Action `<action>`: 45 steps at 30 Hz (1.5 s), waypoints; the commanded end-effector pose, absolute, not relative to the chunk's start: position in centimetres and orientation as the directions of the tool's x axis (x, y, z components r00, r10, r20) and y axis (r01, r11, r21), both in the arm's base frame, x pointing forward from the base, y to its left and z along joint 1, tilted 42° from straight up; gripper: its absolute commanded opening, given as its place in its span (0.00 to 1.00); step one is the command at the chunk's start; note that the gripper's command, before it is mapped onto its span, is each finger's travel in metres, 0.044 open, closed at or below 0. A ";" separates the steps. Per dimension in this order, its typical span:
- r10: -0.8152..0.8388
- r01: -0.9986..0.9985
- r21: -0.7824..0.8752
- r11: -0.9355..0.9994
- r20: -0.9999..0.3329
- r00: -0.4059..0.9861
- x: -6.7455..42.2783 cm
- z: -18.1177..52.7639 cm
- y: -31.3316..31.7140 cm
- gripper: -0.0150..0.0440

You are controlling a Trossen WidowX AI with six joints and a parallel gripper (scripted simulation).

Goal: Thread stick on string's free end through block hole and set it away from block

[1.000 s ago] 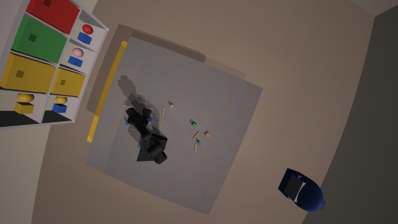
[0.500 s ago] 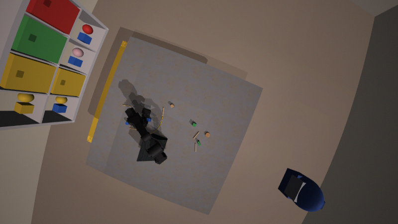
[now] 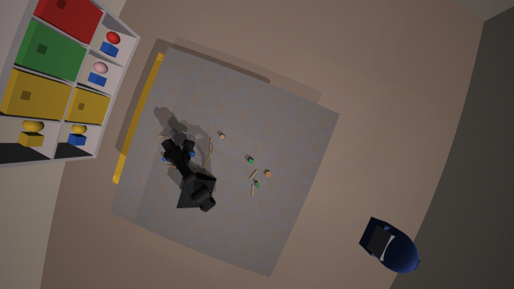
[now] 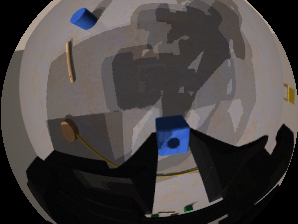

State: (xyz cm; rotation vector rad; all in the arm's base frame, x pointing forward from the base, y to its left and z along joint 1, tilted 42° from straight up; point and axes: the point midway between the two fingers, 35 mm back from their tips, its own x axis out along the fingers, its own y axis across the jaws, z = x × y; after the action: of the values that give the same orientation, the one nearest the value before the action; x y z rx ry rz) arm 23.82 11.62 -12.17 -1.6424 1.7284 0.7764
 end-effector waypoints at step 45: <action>0.111 -0.998 0.025 0.050 -0.994 -0.019 23.4 -10.9 6.7 0.25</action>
State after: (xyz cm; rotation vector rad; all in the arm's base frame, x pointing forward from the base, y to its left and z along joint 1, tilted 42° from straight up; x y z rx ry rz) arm 23.76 7.12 -10.91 -1.1173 1.2025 1.2081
